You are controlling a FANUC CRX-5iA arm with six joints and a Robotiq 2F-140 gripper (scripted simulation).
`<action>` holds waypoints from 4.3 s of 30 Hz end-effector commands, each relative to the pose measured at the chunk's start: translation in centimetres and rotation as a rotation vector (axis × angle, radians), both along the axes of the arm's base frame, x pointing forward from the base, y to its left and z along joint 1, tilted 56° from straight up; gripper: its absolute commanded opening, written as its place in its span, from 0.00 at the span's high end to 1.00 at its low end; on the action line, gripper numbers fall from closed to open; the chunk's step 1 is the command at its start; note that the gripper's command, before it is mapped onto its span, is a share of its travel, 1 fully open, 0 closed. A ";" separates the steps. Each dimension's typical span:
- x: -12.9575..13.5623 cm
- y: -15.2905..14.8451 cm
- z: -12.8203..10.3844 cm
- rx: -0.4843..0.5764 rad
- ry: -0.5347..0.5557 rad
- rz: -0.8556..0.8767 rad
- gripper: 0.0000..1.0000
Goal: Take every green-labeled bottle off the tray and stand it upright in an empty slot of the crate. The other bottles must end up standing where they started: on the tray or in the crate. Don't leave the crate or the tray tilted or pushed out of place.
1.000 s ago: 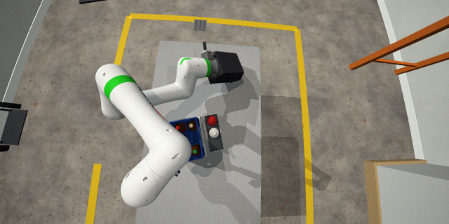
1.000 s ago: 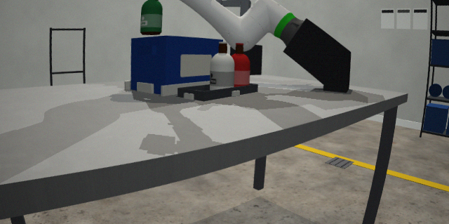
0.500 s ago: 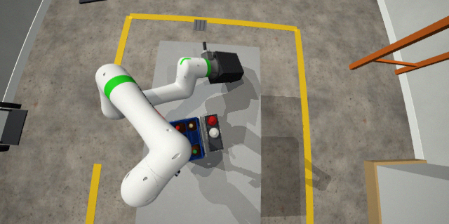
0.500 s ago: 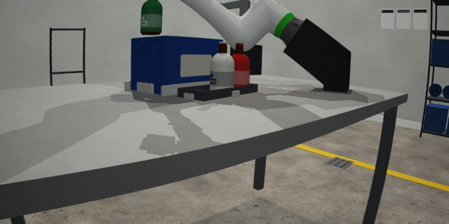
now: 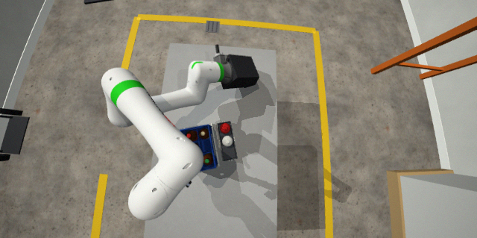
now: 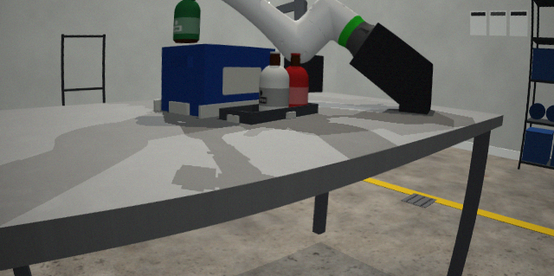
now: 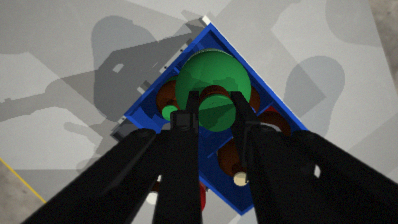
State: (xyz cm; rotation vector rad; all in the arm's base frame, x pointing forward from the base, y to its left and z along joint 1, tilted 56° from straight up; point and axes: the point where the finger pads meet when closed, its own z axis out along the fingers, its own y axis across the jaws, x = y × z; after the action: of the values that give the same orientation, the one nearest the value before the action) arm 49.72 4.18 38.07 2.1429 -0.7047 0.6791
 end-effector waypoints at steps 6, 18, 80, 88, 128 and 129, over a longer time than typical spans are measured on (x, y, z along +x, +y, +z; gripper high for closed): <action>0.0 0.0 0.0 0.000 -0.001 0.002 0.90; 0.1 -0.1 -0.1 0.000 -0.001 0.002 0.90; 0.9 -2.9 -2.1 0.000 -0.001 0.002 0.90; 1.1 -3.4 -2.5 0.000 -0.001 0.002 0.90; 2.2 -7.1 -5.0 0.000 -0.001 0.002 0.90; 2.2 -7.2 -5.1 0.000 -0.001 0.002 0.90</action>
State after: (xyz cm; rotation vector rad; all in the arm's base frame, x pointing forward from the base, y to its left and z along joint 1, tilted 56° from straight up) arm 51.78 -2.74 33.12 2.1429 -0.7044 0.6789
